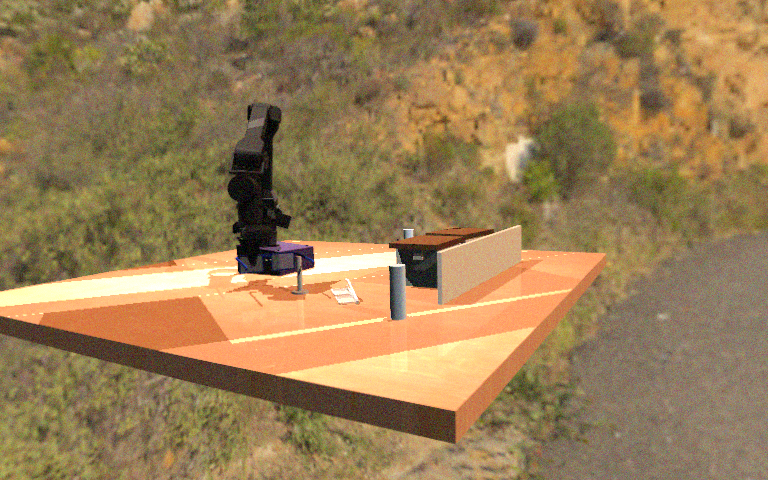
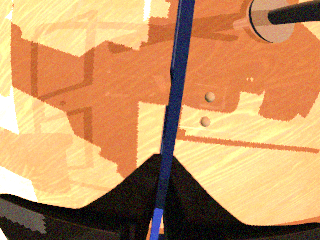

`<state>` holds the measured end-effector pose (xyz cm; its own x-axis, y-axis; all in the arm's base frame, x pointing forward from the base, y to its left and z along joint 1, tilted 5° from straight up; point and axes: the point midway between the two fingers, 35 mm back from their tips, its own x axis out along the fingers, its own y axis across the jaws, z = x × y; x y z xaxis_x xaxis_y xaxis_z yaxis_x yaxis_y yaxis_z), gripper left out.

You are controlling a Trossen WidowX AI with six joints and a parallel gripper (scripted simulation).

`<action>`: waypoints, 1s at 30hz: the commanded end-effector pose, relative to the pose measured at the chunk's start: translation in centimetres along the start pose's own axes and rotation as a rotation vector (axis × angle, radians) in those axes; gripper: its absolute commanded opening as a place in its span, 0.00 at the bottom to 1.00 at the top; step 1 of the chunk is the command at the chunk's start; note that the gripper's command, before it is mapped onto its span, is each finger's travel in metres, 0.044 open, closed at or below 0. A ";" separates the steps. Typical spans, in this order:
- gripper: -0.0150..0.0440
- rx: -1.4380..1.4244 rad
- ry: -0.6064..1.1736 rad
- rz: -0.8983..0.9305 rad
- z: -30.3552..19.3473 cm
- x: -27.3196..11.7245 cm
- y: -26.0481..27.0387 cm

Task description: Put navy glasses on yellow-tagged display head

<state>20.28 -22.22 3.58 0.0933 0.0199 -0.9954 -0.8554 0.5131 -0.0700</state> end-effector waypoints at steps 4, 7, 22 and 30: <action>0.25 0.003 0.001 -0.003 0.3 -3.2 -0.2; 0.25 0.003 0.001 -0.002 0.5 -5.3 -0.1; 0.25 0.182 0.001 0.000 3.9 -5.7 -0.4; 0.25 0.352 0.000 0.001 7.0 -5.7 -0.3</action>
<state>23.22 -17.58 9.73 0.0988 0.0191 -0.9949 -0.6760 0.7350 -0.0530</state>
